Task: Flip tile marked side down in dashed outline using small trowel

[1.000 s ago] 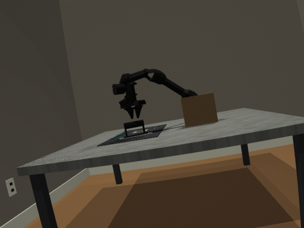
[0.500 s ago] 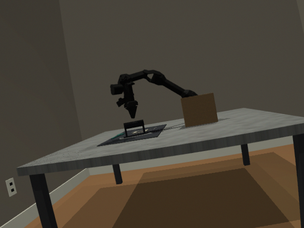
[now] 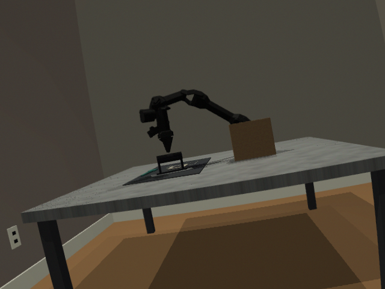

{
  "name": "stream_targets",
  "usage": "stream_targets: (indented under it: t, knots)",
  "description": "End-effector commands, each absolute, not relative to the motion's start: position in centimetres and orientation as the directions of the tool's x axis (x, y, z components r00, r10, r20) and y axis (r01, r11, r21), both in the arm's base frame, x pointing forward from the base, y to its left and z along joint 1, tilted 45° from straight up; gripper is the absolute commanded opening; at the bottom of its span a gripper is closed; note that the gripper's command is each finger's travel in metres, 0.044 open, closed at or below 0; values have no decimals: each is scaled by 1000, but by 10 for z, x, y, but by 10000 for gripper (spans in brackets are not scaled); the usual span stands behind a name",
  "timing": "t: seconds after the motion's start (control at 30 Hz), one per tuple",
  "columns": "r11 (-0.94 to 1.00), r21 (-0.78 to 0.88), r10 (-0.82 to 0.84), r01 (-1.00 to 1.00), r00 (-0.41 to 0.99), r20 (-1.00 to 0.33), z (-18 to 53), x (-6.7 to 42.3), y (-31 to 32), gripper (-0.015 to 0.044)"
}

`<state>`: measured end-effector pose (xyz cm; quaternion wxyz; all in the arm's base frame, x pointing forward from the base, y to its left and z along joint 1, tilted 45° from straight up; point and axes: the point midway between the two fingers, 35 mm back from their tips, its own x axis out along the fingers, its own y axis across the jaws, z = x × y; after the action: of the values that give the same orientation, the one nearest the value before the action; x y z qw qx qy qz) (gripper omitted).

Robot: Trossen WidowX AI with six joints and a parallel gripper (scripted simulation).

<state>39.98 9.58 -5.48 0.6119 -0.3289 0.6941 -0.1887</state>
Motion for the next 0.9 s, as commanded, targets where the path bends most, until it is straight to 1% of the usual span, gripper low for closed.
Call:
stream_targets:
  t: [0.0, 0.57, 0.73, 0.87]
  knots:
    - [706, -669, -693, -232, -36, -720, -60, 399, 89, 270]
    - [705, -670, -694, -231, -36, -719, -79, 398, 72, 270]
    - [705, -670, -694, -231, -36, -719, -79, 398, 72, 139]
    - [705, -670, -694, -231, -36, -719, -79, 398, 72, 130]
